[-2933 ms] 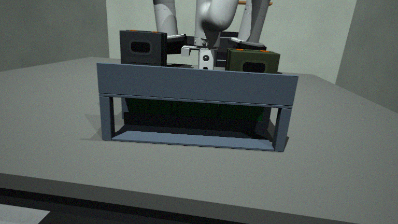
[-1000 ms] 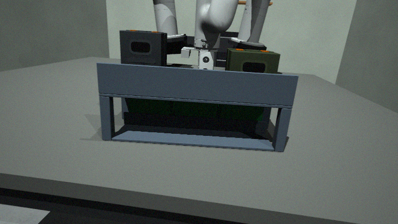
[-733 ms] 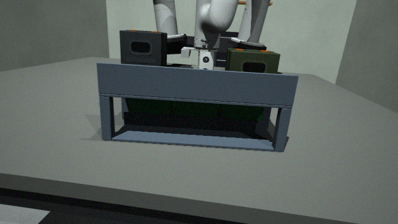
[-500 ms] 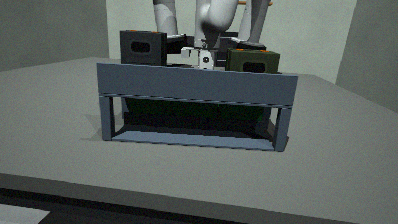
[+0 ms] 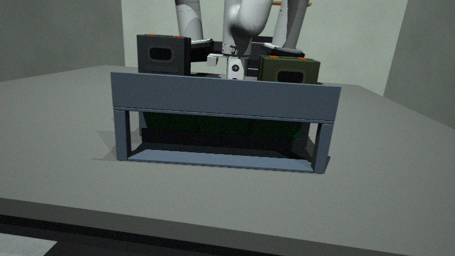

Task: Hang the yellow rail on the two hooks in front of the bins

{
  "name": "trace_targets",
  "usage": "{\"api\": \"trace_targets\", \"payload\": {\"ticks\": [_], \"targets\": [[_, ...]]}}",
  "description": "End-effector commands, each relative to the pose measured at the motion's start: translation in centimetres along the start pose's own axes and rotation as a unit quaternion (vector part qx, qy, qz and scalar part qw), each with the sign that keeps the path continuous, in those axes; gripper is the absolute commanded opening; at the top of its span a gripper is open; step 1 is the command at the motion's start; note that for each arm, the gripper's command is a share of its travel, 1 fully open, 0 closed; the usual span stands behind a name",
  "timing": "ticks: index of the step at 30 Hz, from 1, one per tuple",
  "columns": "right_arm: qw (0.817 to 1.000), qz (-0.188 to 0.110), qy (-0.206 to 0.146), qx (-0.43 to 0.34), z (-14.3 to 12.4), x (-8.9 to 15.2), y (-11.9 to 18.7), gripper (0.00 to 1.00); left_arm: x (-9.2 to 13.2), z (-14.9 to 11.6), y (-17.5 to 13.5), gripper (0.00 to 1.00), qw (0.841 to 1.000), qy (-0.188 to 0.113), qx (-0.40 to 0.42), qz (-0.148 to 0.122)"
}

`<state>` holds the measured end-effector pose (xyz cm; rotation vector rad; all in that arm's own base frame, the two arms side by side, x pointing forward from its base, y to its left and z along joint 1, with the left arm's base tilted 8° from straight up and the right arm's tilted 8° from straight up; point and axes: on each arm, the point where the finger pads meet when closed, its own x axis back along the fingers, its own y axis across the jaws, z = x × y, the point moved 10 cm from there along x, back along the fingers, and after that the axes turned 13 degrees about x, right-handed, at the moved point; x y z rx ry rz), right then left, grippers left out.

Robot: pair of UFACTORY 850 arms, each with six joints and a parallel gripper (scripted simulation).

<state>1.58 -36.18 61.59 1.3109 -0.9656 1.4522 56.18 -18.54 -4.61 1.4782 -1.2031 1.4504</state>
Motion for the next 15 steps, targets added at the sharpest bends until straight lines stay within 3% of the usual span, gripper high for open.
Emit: {"api": "trace_targets", "payload": {"ticks": [1, 15], "targets": [[1.000, 0.000, 0.001, 0.000, 0.0, 0.1, 0.0, 1.00, 0.2, 0.1, -0.1, 0.00, 1.000, 0.001, 0.000, 0.001], [1.000, 0.000, 0.001, 0.000, 0.0, 0.1, 0.0, 1.00, 2.3, 0.1, -0.1, 0.00, 1.000, 0.001, 0.000, 0.001]]}}
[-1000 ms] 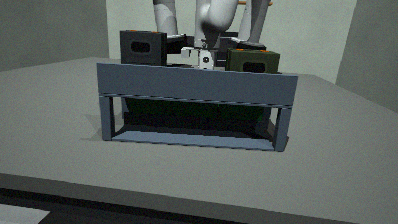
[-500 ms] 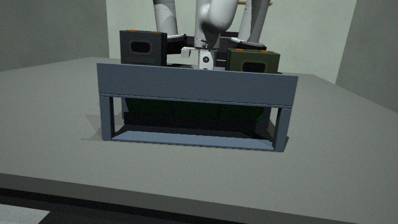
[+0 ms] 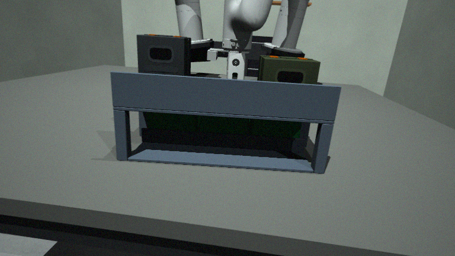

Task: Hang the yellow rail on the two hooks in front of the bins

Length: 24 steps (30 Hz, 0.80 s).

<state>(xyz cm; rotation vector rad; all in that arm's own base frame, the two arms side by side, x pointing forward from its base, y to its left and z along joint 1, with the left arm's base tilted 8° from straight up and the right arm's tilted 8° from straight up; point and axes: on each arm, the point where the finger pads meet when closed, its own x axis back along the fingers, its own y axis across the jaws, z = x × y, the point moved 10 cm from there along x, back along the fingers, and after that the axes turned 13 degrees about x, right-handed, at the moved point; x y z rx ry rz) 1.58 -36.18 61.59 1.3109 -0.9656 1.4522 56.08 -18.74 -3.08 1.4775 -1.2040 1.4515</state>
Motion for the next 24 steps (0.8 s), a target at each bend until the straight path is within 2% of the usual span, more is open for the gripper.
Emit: {"api": "trace_targets", "payload": {"ticks": [1, 16, 18, 24], "targets": [[1.000, 0.000, 0.001, 0.000, 0.0, 0.1, 0.0, 1.00, 0.7, 0.1, -0.1, 0.00, 1.000, 0.001, 0.000, 0.001], [1.000, 0.000, 0.001, 0.000, 0.0, 0.1, 0.0, 1.00, 5.5, 0.1, -0.1, 0.00, 1.000, 0.001, 0.000, 0.001], [1.000, 0.000, 0.001, 0.000, 0.0, 0.1, 0.0, 1.00, 5.5, 0.1, -0.1, 0.00, 1.000, 0.001, 0.000, 0.001], [1.000, 0.000, 0.001, 0.000, 0.0, 0.1, 0.0, 1.00, 7.3, 0.1, -0.1, 0.00, 1.000, 0.001, 0.000, 0.001]]}}
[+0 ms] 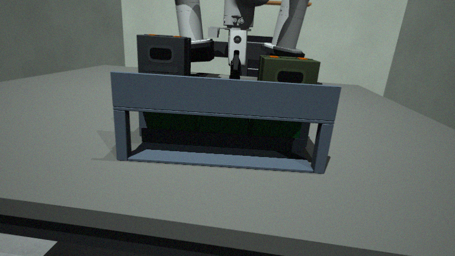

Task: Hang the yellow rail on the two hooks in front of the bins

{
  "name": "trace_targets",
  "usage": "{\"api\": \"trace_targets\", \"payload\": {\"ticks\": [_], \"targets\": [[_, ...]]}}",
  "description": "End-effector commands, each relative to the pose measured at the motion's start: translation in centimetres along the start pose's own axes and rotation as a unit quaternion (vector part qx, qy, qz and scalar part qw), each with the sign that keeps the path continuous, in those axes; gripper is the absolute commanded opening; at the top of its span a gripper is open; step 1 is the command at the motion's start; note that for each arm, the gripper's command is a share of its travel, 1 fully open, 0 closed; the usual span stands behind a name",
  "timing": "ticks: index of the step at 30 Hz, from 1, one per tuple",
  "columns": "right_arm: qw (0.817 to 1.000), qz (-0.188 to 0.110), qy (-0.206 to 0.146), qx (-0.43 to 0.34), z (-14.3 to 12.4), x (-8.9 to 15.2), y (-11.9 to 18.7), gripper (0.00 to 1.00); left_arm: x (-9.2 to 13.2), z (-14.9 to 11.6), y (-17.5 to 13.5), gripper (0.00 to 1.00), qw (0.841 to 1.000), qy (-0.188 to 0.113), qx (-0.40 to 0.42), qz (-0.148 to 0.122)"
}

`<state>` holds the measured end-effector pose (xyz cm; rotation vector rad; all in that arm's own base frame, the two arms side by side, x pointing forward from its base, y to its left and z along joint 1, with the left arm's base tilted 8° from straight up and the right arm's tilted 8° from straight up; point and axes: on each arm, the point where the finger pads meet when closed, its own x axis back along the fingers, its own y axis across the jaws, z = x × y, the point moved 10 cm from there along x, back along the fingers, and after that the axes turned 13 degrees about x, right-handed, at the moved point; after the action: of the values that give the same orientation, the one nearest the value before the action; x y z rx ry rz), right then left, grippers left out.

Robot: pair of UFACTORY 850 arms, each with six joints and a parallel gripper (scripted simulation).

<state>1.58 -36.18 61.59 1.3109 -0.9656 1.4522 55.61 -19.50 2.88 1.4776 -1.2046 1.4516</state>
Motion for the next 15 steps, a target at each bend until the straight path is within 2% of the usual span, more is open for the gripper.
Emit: {"api": "trace_targets", "payload": {"ticks": [1, 8, 15], "targets": [[1.000, 0.000, 0.001, 0.000, 0.0, 0.1, 0.0, 1.00, 1.5, 0.1, -0.1, 0.00, 1.000, 0.001, 0.000, 0.000], [1.000, 0.000, 0.001, 0.000, 0.0, 0.1, 0.0, 1.00, 2.9, 0.1, -0.1, 0.00, 1.000, 0.001, 0.000, 0.000], [1.000, 0.000, 0.001, 0.000, 0.0, 0.1, 0.0, 1.00, 3.4, 0.1, -0.1, 0.00, 1.000, 0.001, 0.000, 0.000]]}}
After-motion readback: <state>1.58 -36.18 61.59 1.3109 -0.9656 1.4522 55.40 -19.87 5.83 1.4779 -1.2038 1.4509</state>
